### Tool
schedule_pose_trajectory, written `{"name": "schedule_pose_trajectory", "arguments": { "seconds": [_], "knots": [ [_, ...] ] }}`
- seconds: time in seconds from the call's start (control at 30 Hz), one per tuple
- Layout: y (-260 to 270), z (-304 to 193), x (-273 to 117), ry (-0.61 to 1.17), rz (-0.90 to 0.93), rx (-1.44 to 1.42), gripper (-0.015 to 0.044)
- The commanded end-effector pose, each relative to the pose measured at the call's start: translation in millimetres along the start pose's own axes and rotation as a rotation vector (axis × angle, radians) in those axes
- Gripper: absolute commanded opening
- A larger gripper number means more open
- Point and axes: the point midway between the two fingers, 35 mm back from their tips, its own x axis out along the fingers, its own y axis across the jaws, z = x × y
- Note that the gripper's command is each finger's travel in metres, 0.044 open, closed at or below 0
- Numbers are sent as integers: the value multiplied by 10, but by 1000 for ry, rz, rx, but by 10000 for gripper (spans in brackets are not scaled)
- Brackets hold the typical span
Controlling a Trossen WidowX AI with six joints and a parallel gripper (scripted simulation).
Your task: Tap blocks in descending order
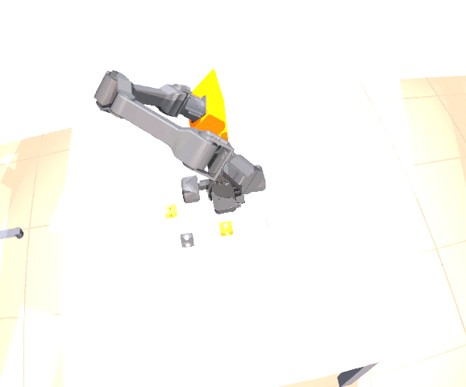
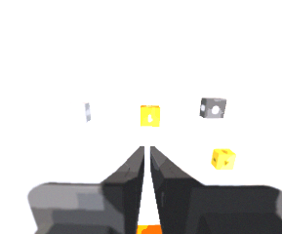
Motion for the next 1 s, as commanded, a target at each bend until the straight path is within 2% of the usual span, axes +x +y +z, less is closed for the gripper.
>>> {"name": "schedule_pose_trajectory", "arguments": {
  "seconds": [0.0,0.07,0.2,0.27,0.5,0.7,0.97],
  "knots": [
    [-36,-19,-107,10,1,9,20],
    [-164,34,-110,10,3,9,20],
    [-955,220,-108,9,0,9,20],
    [-1103,232,-106,9,-4,9,20],
    [-1102,235,-80,9,-4,9,20],
    [-1112,226,677,9,-7,10,20],
    [-1114,224,757,9,-7,10,20]
  ]
}}
